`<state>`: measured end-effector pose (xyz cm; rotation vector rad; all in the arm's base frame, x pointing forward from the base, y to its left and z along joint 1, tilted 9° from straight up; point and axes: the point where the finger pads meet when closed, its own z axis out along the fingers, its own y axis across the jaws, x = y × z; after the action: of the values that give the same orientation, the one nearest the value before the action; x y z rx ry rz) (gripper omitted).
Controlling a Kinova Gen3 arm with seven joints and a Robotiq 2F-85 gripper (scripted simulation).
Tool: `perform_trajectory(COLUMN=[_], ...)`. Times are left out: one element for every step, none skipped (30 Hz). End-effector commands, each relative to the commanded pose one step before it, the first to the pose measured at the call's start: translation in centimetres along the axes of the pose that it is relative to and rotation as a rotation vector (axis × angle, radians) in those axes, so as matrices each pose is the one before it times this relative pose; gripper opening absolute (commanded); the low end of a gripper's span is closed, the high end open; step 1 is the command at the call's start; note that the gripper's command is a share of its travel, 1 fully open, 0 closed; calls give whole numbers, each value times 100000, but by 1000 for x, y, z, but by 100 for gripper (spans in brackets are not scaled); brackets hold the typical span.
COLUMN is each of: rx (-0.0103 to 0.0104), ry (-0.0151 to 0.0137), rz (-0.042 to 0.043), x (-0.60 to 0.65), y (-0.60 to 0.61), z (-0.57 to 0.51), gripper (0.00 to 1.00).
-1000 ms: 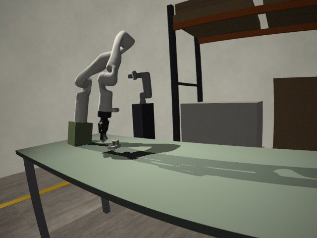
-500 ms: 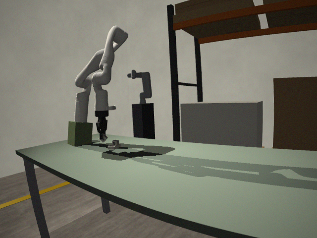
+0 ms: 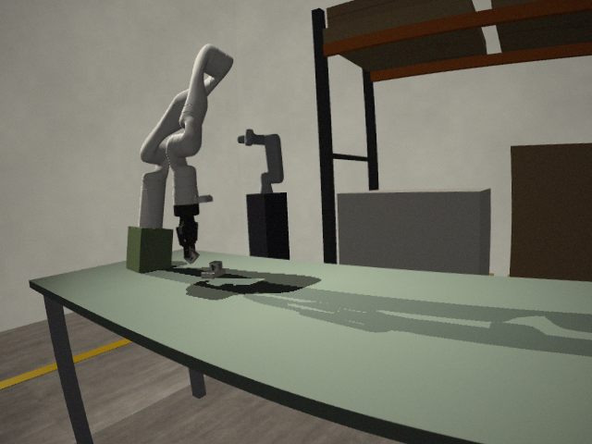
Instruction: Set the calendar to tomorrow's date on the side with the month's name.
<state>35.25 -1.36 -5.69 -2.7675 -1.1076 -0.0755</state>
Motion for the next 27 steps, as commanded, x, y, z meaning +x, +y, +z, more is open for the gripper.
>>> perform_trajectory(rx=[-563,49,11,8,11,18,27,36,47,60,74,0,0,62,120,138,142,119,104,106,113,121,128,135,142,148,151], ry=[492,24,-6,-2,6,15,26,40,56,73,92,0,0,131,122,143,177,192,200,228,253,275,298,321,343,363,386], rz=[252,-47,-26,-6,8,18,25,30,34,37,39,0,0,-139,103,102,71,47,36,27,23,21,19,16,6,-7,-7], x=[22,23,6,0,-4,-7,-10,-11,-12,-13,-14,0,0,50,-40,-40,-26,-20,-21,-17,-16,-16,-16,-16,-14,-11,-11], y=[164,-20,-8,-4,-3,-3,-5,-6,-8,-11,-15,0,0,-27,-24,-29,-30,-22,-18,-16,-18,-20,-22,-24,-27,-32,-32], z=[-157,6,5,3,1,1,2,2,3,5,6,0,0,14,7,9,11,13,15,17,18,20,21,23,25,26,27], gripper=[28,28,28,28,28,28,28,28,28,28,28,28,28,28,28,28,28,28,28,28,28,28,28,28,28,28,28])
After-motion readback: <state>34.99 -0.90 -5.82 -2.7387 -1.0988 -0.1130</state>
